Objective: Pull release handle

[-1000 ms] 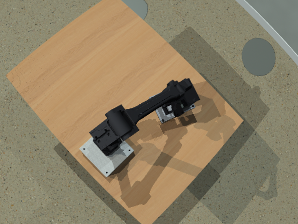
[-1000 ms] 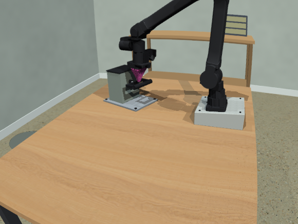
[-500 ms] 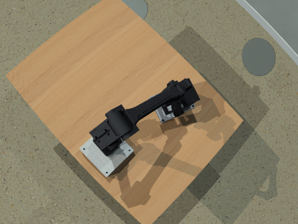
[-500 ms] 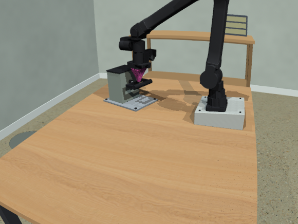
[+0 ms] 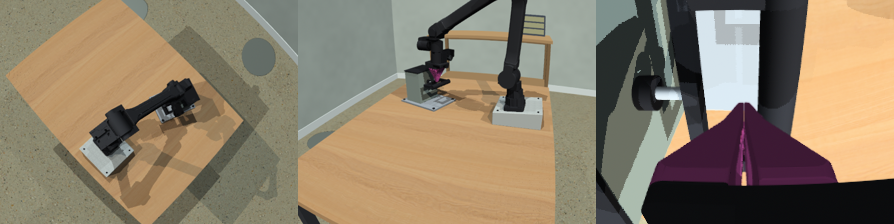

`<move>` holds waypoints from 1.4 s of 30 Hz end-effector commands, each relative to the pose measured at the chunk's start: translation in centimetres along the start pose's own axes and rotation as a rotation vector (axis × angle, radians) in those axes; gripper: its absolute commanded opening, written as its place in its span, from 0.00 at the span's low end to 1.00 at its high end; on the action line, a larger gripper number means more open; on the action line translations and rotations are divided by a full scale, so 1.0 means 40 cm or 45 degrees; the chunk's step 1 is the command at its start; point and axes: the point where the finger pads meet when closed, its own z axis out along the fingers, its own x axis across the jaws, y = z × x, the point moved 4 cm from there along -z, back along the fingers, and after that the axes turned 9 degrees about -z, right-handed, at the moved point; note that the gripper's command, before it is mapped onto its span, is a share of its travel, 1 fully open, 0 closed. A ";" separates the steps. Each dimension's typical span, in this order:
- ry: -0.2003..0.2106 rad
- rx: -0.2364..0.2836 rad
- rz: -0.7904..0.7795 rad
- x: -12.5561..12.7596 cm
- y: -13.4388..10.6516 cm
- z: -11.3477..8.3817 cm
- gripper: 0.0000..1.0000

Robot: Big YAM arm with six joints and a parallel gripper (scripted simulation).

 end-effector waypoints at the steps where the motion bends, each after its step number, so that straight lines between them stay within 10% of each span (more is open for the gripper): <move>1: 0.010 -0.002 0.002 0.020 -0.004 0.008 0.00; 42: 0.010 0.000 0.002 -0.117 -0.026 0.000 0.00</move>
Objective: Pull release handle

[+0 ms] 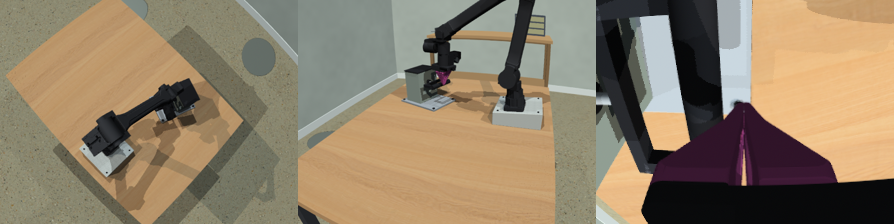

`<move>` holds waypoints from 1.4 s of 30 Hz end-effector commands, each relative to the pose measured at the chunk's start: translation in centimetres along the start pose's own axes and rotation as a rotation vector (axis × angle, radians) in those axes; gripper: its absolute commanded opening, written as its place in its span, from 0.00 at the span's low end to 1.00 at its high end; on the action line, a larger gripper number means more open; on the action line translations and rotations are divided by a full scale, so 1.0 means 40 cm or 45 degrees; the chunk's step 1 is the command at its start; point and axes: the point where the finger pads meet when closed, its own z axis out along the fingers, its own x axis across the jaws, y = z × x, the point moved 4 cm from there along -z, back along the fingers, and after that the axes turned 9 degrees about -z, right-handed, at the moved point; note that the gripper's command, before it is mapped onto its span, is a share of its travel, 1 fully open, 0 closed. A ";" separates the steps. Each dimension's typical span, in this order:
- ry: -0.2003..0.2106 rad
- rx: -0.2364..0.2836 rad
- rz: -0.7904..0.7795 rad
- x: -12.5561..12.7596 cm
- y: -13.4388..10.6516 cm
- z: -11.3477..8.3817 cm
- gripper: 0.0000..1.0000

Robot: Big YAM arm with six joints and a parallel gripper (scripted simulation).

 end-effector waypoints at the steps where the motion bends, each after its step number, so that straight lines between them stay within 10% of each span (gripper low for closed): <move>1: 0.013 0.001 0.008 -0.013 -0.009 -0.013 0.00; 42: -0.072 0.002 0.005 -0.090 -0.007 0.016 0.00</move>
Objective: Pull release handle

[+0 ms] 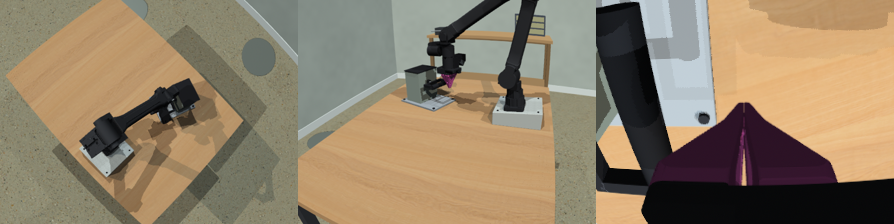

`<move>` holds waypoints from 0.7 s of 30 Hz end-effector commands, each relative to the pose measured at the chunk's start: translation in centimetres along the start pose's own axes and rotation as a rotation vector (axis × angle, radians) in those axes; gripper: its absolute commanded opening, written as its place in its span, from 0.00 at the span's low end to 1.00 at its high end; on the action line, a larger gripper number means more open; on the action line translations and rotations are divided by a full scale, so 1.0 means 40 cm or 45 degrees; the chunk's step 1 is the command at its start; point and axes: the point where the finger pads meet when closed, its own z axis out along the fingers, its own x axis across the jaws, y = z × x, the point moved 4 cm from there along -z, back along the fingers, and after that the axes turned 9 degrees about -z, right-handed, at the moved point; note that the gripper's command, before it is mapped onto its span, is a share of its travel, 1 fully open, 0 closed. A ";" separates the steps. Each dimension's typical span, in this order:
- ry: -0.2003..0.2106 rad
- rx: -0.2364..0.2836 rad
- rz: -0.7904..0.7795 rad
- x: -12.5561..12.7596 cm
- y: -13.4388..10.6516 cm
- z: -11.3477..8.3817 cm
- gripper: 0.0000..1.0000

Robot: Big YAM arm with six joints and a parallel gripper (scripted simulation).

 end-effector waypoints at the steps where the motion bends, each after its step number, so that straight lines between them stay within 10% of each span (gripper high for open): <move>1: -0.004 0.004 0.003 -0.015 -0.007 -0.007 0.00; 21: -0.013 0.006 0.002 -0.022 -0.007 -0.004 0.00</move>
